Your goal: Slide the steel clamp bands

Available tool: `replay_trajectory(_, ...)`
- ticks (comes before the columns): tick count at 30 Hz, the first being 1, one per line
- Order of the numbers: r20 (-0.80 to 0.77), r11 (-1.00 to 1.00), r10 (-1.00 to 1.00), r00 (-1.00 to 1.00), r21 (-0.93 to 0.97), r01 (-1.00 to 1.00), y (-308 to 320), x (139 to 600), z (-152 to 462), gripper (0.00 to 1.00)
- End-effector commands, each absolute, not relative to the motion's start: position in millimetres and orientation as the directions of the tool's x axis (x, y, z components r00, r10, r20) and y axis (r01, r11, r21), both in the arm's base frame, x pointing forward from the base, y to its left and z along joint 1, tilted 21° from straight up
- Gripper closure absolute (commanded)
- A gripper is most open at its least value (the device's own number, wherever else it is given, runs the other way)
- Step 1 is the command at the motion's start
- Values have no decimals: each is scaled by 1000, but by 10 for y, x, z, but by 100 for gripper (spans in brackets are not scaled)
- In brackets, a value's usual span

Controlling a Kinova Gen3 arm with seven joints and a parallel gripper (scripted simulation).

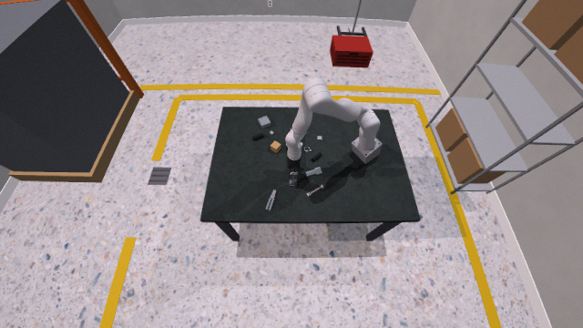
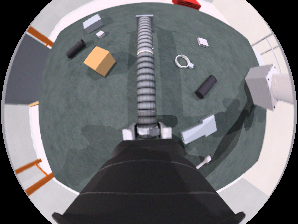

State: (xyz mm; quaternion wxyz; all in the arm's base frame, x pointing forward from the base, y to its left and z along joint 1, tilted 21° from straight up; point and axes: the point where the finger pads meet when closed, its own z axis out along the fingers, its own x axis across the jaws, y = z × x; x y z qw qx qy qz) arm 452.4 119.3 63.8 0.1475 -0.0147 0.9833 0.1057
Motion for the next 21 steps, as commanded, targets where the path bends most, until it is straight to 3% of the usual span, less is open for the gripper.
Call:
replay_trajectory(1,-294,978,13,-956,205,-50,1094,4537,630,25)
replay_trajectory(21,-294,978,13,-956,205,-50,740,4555,555,25)
